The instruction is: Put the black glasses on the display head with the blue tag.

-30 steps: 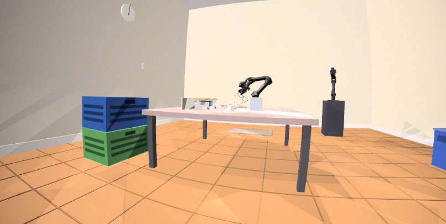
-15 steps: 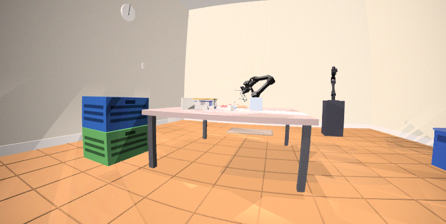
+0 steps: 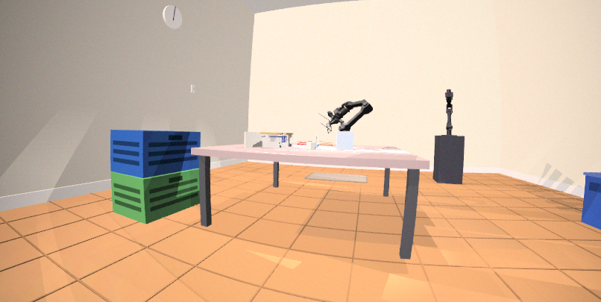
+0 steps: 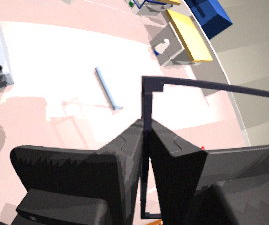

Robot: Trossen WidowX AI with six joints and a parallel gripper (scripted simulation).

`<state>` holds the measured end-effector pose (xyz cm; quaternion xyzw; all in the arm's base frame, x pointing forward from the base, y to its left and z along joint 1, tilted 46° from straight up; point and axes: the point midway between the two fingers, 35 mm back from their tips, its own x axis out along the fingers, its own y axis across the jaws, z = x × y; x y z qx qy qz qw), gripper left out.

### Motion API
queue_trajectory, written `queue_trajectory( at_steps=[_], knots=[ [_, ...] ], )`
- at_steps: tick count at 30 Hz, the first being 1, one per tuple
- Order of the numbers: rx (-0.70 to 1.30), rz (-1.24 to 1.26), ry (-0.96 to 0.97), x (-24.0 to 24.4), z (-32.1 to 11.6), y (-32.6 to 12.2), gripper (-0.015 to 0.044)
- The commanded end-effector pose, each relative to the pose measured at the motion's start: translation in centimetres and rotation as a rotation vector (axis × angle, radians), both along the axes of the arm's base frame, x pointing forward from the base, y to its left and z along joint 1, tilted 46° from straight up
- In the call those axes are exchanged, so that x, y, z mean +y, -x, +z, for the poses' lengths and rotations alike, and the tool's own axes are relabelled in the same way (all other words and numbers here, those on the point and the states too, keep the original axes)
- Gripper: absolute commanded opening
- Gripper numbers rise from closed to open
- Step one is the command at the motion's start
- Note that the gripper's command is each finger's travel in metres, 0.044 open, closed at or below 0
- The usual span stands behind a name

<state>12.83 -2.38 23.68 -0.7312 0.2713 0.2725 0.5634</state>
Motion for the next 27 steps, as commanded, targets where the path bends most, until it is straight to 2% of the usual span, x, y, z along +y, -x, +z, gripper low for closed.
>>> queue_trajectory(
  at_steps=[1, 17, 27],
  knots=[
    [-0.027, 0.075, 0.082, 0.3, 0.0, 0.4, 0.0],
    [-0.138, 0.357, 0.532, 1.7, 0.7, 2.3, 0.0],
    [-0.141, 0.342, 0.525, 1.6, 1.0, 2.3, 0.0]
  ],
)
